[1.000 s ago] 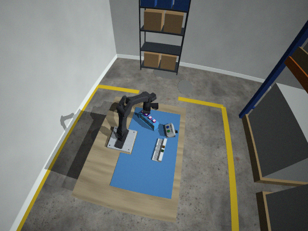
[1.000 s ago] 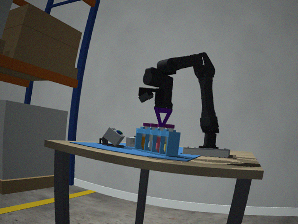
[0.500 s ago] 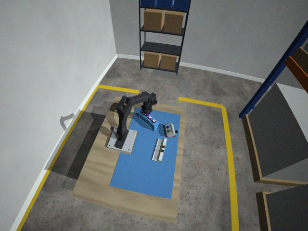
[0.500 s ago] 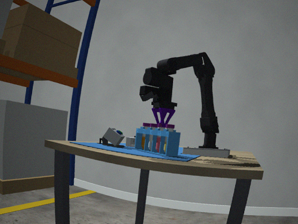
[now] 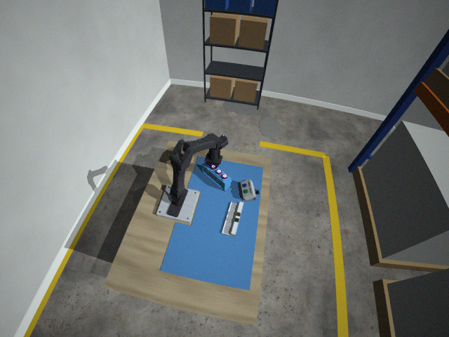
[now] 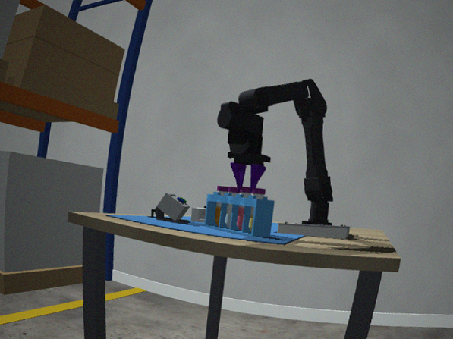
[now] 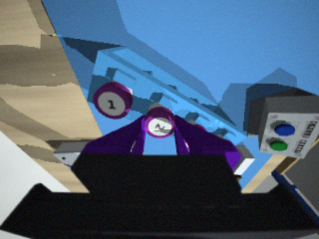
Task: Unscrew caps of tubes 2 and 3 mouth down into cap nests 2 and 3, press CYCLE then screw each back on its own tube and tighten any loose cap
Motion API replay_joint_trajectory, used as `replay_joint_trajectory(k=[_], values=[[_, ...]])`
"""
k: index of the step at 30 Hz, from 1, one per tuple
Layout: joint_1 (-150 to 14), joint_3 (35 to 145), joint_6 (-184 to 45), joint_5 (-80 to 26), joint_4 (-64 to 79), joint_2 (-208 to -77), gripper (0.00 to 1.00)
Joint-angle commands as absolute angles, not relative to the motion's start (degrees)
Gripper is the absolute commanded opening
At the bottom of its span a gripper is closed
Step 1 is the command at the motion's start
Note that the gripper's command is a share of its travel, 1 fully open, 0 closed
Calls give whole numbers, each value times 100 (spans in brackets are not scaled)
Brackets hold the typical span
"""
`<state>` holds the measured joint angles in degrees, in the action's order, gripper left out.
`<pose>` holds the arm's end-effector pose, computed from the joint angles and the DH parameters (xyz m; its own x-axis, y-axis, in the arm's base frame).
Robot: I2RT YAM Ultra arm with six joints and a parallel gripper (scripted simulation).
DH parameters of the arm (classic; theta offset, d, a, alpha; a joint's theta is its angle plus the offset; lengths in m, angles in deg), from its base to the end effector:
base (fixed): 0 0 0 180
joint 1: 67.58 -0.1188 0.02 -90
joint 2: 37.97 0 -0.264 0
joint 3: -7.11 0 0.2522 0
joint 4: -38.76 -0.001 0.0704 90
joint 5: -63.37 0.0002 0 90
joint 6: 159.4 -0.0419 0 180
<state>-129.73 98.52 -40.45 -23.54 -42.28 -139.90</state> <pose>0.1503 0.2817 0.2189 0.0191 -0.9986 0.0499 -0.9992 -0.0208 -0.0340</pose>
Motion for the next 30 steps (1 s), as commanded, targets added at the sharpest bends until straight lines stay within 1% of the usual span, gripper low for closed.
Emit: replay_joint_trajectory(k=[1,6,8,19,28,29,30], values=[[-12986,9886,-2576,-2359,-4240,-13952,0],[-12986,9887,-1144,-2359,-4242,-13952,0],[-12986,9887,-1144,-2359,-4242,-13952,0],[-12986,9890,2007,-2359,-4247,-13951,0],[-12986,9890,2156,-2359,-4247,-13951,0],[-12986,9890,2156,-2359,-4247,-13951,49],[-12986,9890,2156,-2359,-4247,-13951,49]])
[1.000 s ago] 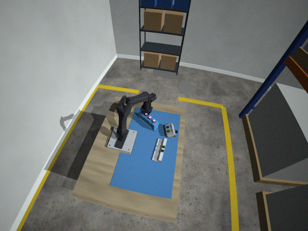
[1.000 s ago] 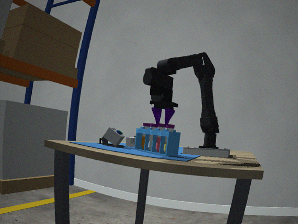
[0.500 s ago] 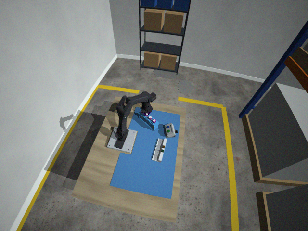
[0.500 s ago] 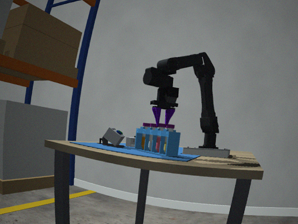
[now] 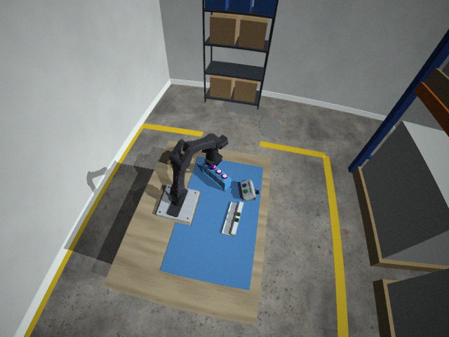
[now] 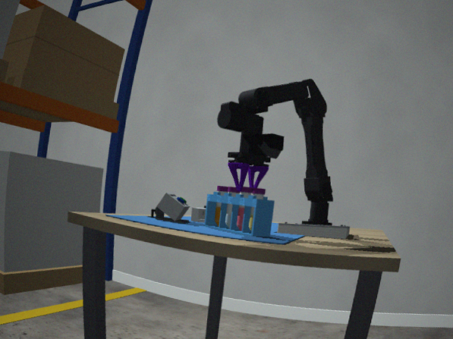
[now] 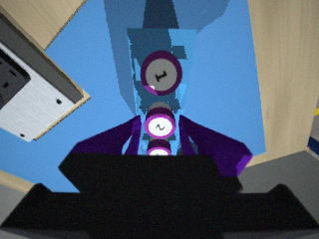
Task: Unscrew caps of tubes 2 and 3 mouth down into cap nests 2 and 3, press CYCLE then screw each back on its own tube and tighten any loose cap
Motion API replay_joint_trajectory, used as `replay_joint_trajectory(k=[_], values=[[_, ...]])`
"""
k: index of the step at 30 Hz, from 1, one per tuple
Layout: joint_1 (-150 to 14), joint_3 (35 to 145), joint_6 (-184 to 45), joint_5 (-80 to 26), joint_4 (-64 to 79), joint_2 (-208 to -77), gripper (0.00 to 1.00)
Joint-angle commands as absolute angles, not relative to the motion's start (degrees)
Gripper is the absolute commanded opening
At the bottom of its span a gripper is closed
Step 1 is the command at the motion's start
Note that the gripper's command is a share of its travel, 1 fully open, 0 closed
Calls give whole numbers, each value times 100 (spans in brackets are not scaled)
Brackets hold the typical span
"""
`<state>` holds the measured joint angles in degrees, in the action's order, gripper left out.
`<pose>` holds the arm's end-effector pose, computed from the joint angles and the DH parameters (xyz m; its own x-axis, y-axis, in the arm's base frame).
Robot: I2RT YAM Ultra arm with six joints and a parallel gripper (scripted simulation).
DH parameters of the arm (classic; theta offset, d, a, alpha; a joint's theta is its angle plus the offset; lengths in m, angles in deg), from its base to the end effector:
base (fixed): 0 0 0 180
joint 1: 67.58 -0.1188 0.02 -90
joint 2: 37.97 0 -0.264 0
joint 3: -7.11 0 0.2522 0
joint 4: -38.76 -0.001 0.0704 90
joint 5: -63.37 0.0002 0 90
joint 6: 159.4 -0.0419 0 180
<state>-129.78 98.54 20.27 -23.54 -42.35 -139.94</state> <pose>0.1500 0.2818 0.2187 0.8813 -0.4694 0.0540 -0.4713 -0.8815 0.0285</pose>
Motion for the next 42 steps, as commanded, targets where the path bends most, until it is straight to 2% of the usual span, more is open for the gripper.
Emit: replay_joint_trajectory(k=[1,12,16,29,42], values=[[-12986,9890,2156,-2359,-4247,-13951,49],[-12985,9901,1679,-2359,-4258,-13950,49],[-12985,9942,-217,-2359,-4303,-13946,49],[-12985,10004,-3096,-2359,-4370,-13941,49],[-12986,10053,-6943,-2358,-4411,-13947,49]])
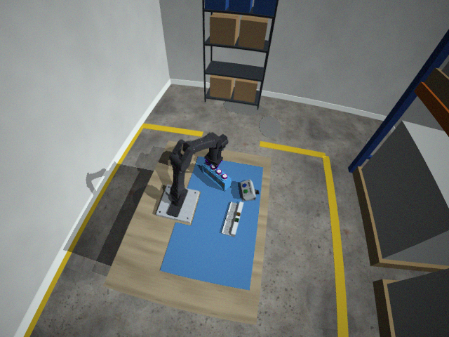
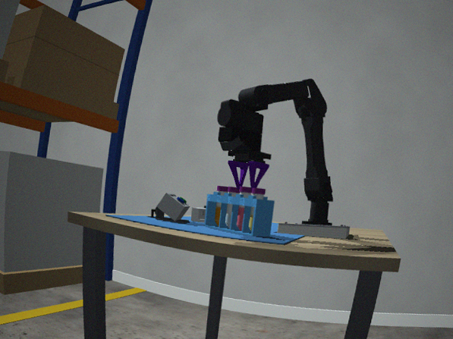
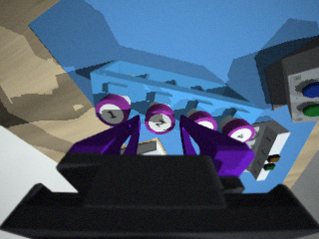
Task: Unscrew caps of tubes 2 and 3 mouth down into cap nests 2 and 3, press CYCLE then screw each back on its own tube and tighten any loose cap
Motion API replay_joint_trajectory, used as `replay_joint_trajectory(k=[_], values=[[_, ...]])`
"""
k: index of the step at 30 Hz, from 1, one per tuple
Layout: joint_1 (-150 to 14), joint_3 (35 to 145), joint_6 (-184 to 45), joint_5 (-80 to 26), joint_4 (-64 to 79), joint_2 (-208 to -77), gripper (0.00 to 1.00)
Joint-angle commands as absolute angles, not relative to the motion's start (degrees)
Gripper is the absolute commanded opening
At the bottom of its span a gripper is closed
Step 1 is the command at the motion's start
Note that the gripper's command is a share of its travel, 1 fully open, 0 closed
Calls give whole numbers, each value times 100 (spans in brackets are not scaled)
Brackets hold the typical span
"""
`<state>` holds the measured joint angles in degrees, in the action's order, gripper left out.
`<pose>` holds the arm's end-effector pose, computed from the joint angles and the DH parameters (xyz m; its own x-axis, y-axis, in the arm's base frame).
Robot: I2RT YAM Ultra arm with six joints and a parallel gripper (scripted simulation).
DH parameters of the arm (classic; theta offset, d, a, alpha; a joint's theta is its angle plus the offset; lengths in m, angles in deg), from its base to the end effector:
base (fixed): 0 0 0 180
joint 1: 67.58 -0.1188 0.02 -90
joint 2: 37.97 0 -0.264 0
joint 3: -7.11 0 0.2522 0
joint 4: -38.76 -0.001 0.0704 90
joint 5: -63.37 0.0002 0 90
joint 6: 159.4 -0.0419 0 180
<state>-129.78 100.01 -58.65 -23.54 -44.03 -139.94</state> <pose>0.1503 0.2824 0.2251 -0.2931 -0.9552 0.0419 -0.9555 0.2911 -0.0469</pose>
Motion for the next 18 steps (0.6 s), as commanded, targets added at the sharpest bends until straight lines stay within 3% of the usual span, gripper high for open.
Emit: replay_joint_trajectory(k=[1,7,8,18], values=[[-12985,10056,-6942,-2358,-4414,-13947,49],[-12987,10063,-6944,-2358,-4421,-13948,49],[-12987,10063,-6944,-2358,-4421,-13948,0],[-12986,10063,-6943,-2358,-4420,-13948,0]])
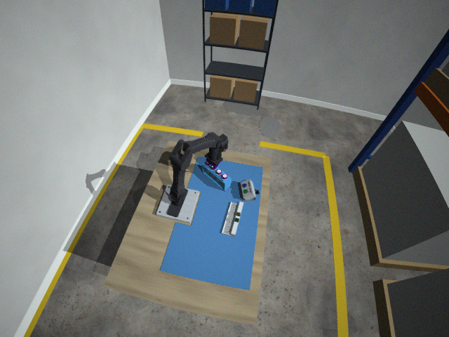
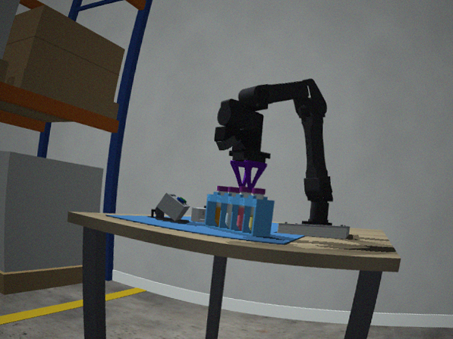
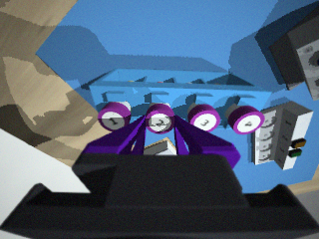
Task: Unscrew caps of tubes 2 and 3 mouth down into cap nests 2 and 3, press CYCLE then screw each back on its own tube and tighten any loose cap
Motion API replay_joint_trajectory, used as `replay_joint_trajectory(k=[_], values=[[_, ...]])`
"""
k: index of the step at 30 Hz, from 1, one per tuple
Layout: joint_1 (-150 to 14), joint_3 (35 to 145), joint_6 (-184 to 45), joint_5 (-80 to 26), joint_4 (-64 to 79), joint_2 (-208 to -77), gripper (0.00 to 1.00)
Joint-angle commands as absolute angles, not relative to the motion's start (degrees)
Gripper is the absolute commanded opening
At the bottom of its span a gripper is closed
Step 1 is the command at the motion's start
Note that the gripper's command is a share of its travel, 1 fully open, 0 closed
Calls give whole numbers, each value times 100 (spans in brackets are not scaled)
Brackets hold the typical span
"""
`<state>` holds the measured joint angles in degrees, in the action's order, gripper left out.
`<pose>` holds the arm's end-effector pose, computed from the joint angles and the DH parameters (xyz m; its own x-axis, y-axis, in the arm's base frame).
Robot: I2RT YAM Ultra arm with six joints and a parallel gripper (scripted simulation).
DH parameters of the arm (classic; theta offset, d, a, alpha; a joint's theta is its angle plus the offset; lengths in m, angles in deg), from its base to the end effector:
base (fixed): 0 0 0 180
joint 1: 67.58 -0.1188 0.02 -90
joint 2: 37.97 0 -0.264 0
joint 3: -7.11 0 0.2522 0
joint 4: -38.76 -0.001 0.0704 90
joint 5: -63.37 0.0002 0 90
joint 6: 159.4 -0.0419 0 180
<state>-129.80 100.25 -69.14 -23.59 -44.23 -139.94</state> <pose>0.1503 0.2827 0.2262 -0.4618 -0.8864 0.0320 -0.8864 0.4599 -0.0529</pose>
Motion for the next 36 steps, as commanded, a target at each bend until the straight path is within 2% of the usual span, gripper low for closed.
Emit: replay_joint_trajectory(k=[1,21,36], values=[[-12986,10063,-6943,-2358,-4420,-13948,0],[-13021,10825,-6978,-2359,-5224,-13908,0],[-11390,10244,-10597,-2325,-5165,-13298,0]])
